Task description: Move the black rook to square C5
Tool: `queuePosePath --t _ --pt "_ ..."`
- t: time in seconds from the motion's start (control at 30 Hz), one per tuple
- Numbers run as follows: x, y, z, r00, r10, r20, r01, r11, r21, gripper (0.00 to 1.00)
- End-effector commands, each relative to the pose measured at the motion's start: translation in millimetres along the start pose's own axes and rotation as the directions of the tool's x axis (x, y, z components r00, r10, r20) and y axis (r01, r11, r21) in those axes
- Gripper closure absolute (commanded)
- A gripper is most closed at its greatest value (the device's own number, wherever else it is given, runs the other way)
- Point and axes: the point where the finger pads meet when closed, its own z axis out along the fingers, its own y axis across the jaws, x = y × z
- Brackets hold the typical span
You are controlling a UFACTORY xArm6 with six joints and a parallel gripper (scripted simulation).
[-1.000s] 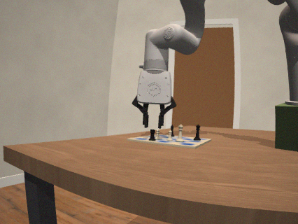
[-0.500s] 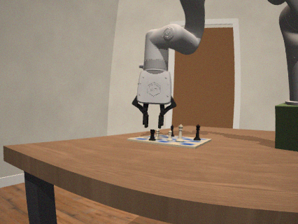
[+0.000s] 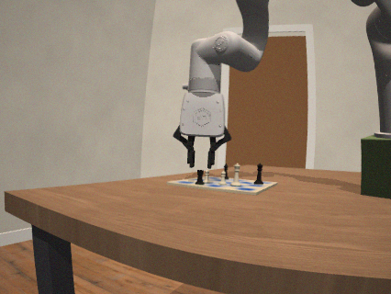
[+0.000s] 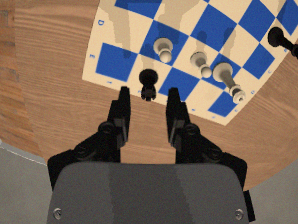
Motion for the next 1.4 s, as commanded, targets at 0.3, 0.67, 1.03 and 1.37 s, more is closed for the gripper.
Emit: queuePosePath --t 0.3,0.67,1.03,1.37 --pt "0 -2 0 1.0 0.0 -0.001 0.0 1.0 0.004 0.63" --pt "0 -2 12 1.0 0.0 -0.001 0.0 1.0 0.004 0.63" --pt "0 -2 28 1.0 0.0 -0.001 0.0 1.0 0.004 0.63" --pt "0 -2 30 1.0 0.0 -0.001 0.0 1.0 0.004 0.63"
